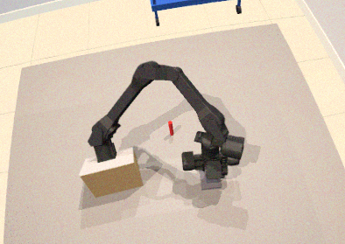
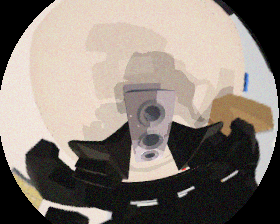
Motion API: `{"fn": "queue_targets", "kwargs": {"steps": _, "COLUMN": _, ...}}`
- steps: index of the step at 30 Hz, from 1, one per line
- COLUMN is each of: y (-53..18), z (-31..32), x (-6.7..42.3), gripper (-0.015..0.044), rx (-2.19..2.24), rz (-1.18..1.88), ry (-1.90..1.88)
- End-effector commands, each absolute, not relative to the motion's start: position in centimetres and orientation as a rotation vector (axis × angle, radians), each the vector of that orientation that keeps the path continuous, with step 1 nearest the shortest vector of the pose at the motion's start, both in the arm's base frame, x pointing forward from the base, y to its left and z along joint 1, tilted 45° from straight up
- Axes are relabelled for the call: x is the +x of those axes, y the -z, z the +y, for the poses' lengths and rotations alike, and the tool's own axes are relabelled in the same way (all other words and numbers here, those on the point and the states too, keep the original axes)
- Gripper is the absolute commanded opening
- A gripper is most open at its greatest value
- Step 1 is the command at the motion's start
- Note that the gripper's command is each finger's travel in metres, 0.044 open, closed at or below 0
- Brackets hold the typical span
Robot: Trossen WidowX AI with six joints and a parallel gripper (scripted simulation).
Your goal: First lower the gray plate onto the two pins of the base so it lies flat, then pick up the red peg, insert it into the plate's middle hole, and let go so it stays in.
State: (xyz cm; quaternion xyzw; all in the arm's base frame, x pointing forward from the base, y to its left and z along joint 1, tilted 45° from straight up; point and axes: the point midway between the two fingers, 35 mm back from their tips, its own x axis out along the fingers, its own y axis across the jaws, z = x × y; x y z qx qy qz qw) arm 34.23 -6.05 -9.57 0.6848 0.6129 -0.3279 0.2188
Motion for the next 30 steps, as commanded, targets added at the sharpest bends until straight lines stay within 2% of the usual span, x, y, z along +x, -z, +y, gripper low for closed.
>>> {"fn": "queue_targets", "kwargs": {"steps": 1, "y": 10.18, "z": -5.24, "x": 34.08, "gripper": 0.0, "rx": 1.896, "rz": 1.707, "ry": 0.911}}
{"fn": "queue_targets", "kwargs": {"steps": 18, "y": 10.64, "z": -4.87, "x": 34.25, "gripper": 0.0, "rx": 1.894, "rz": 1.699, "ry": 0.906}}
{"fn": "queue_targets", "kwargs": {"steps": 30, "y": 10.64, "z": -4.87, "x": 34.25, "gripper": 0.0315, "rx": 1.894, "rz": 1.699, "ry": 0.906}}
